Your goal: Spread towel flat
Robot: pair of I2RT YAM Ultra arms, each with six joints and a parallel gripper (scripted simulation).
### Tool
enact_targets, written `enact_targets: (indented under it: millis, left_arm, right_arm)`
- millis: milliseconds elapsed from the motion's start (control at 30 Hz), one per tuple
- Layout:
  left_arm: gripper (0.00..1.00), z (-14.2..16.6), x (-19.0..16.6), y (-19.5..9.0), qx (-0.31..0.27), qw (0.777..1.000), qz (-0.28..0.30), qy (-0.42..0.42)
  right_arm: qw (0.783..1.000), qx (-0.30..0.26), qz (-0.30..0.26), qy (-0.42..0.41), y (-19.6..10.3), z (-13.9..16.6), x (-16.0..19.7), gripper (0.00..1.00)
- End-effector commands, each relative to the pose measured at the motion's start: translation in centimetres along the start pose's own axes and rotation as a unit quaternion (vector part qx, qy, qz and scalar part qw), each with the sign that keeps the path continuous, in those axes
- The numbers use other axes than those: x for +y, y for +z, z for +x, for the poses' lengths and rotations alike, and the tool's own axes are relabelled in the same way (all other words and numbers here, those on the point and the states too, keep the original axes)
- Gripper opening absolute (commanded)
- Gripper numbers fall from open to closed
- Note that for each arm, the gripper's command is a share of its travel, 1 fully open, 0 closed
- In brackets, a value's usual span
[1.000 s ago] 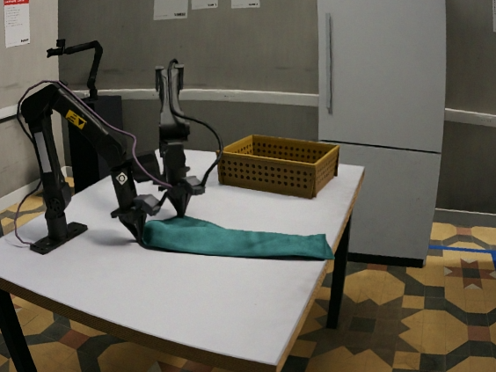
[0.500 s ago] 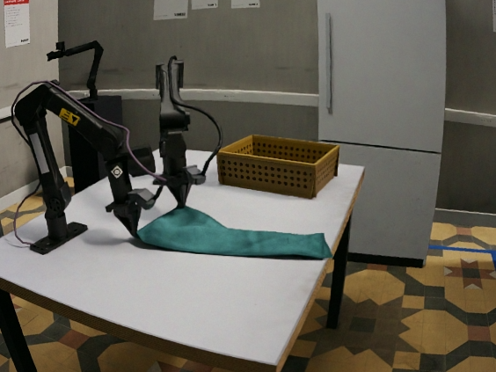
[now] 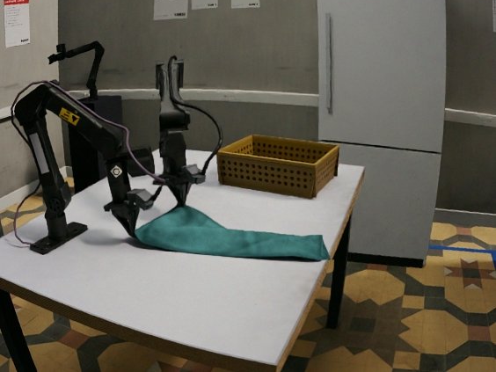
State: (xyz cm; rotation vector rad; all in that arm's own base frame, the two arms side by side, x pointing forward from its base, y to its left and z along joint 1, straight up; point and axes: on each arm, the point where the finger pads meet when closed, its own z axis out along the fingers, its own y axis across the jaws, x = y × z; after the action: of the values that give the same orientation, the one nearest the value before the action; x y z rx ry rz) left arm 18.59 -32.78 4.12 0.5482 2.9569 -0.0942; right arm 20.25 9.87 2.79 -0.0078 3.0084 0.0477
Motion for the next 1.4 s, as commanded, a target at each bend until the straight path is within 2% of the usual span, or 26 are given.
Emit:
enact_targets:
  millis: [0,167,200,333,367,533,567,633,667,733,767,900,933,1000,1033,1100,1133,1200,1233,1300,1333,1367]
  left_arm:
    - [0.00,-0.4,0.4,-0.3,-0.003,1.000,-0.010,0.003]
    - [0.00,0.5,0.3,1.1,0.005,1.000,-0.016,0.008]
    - [0.00,-0.5,0.7,-0.8,-0.010,1.000,-0.006,0.004]
    - [0.00,-0.5,0.7,-0.8,-0.010,1.000,-0.005,0.004]
    - [0.00,-1.3,0.6,-2.1,-0.022,1.000,0.003,0.008]
    - [0.00,-1.7,1.0,-3.2,-0.028,0.999,0.006,0.015]
    - [0.00,-2.0,1.5,-4.4,-0.035,0.999,0.009,0.023]
    - [0.00,-2.0,1.5,-4.4,-0.035,0.999,0.009,0.023]
    - [0.00,-2.4,2.2,-5.9,-0.042,0.999,0.011,0.031]
    - [0.00,-2.4,2.2,-5.9,-0.042,0.999,0.011,0.031]
    - [0.00,-2.9,2.9,-7.5,-0.050,0.998,0.014,0.041]
    - [0.00,-2.9,2.9,-7.5,-0.050,0.998,0.014,0.041]
    - [0.00,-3.3,3.6,-9.4,-0.057,0.997,0.020,0.050]
    - [0.00,-3.3,3.6,-9.4,-0.058,0.997,0.019,0.050]
    - [0.00,-3.8,4.4,-11.3,-0.066,0.996,0.024,0.060]
    - [0.00,-3.9,4.5,-11.3,-0.068,0.996,0.022,0.059]
    - [0.00,-4.3,5.2,-13.4,-0.076,0.994,0.028,0.068]
    - [0.00,-4.4,5.3,-13.4,-0.078,0.994,0.025,0.068]
    - [0.00,-4.9,6.1,-15.6,-0.087,0.993,0.030,0.076]
    - [0.00,-5.0,6.2,-15.6,-0.088,0.993,0.029,0.076]
    - [0.00,-5.5,7.1,-17.9,-0.099,0.991,0.032,0.083]
    - [0.00,-5.6,7.1,-17.8,-0.099,0.991,0.031,0.083]
  right_arm:
    - [1.000,-0.015,0.004,0.004,-1.0,-1.0,0.1,0.00]
    - [1.000,-0.022,-0.001,0.000,-1.8,-0.9,0.5,0.00]
    - [1.000,-0.024,-0.001,-0.002,-2.3,-1.2,0.7,0.00]
    - [1.000,-0.024,0.000,0.003,-2.2,-1.3,0.4,0.00]
    - [1.000,-0.026,-0.001,-0.012,-2.9,-1.6,0.9,0.00]
    - [1.000,-0.023,0.001,-0.016,-3.5,-2.2,1.2,0.00]
    - [0.999,-0.023,0.002,-0.025,-4.3,-2.8,1.7,0.00]
    - [0.999,-0.030,-0.001,-0.021,-4.6,-3.0,1.6,0.00]
    - [0.999,-0.030,0.000,-0.032,-5.7,-3.7,2.3,0.00]
    - [0.999,-0.030,0.000,-0.031,-5.7,-3.8,2.2,0.00]
    - [0.998,-0.039,-0.003,-0.041,-7.2,-4.8,2.9,0.00]
    - [0.999,-0.039,-0.003,-0.038,-7.2,-4.9,2.8,0.00]
    - [0.998,-0.048,-0.007,-0.050,-8.9,-6.0,3.6,0.00]
    - [0.998,-0.048,-0.006,-0.049,-8.9,-6.0,3.6,0.00]
    - [0.996,-0.057,-0.010,-0.061,-10.7,-7.2,4.4,0.00]
    - [0.997,-0.058,-0.010,-0.057,-10.7,-7.3,4.3,0.00]
    - [0.995,-0.068,-0.014,-0.072,-12.6,-8.6,5.3,0.00]
    - [0.995,-0.068,-0.014,-0.070,-12.6,-8.6,5.1,0.00]
    - [0.993,-0.079,-0.018,-0.084,-14.6,-10.0,6.2,0.00]
    - [0.993,-0.079,-0.018,-0.081,-14.6,-10.1,6.0,0.00]
    - [0.991,-0.090,-0.023,-0.096,-16.7,-11.4,7.1,0.00]
    - [0.991,-0.090,-0.023,-0.096,-16.7,-11.4,7.1,0.00]
